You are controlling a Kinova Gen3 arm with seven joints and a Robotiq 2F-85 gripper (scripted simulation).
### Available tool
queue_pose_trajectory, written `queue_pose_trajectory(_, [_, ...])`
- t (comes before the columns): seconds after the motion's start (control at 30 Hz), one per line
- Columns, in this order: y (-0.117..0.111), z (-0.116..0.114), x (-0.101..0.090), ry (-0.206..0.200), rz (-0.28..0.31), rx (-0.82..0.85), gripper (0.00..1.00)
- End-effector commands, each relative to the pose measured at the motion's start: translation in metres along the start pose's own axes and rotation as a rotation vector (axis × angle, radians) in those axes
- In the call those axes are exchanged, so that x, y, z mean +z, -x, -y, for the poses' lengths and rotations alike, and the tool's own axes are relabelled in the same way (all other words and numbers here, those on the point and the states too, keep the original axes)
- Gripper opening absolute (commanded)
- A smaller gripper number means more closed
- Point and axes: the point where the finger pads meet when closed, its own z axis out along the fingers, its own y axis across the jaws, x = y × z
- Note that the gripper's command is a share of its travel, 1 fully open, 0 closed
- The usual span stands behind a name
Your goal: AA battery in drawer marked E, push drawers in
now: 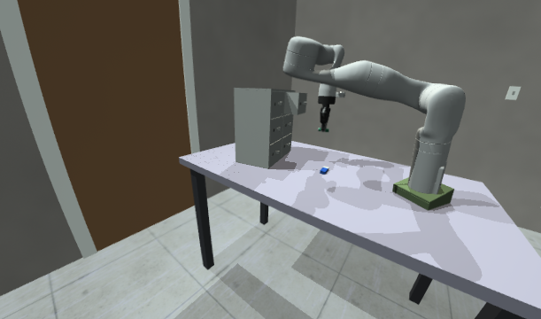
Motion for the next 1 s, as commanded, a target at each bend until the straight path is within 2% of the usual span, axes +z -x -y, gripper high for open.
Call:
queue_pose_trajectory(0.0, [0.003, 0.001, -0.016, -0.001, 0.015, -0.003, 0.09])
queue_pose_trajectory(0.13, [0.003, 0.001, -0.035, -0.001, 0.015, -0.003, 0.09])
queue_pose_trajectory(0.2, [0.003, 0.001, -0.035, -0.001, 0.015, -0.003, 0.09])
queue_pose_trajectory(0.7, [0.002, 0.001, -0.112, -0.001, 0.015, -0.003, 0.09])
queue_pose_trajectory(0.77, [0.002, 0.001, -0.112, -0.001, 0.015, -0.003, 0.09])
queue_pose_trajectory(0.97, [0.001, 0.001, -0.139, -0.001, 0.015, -0.003, 0.09])
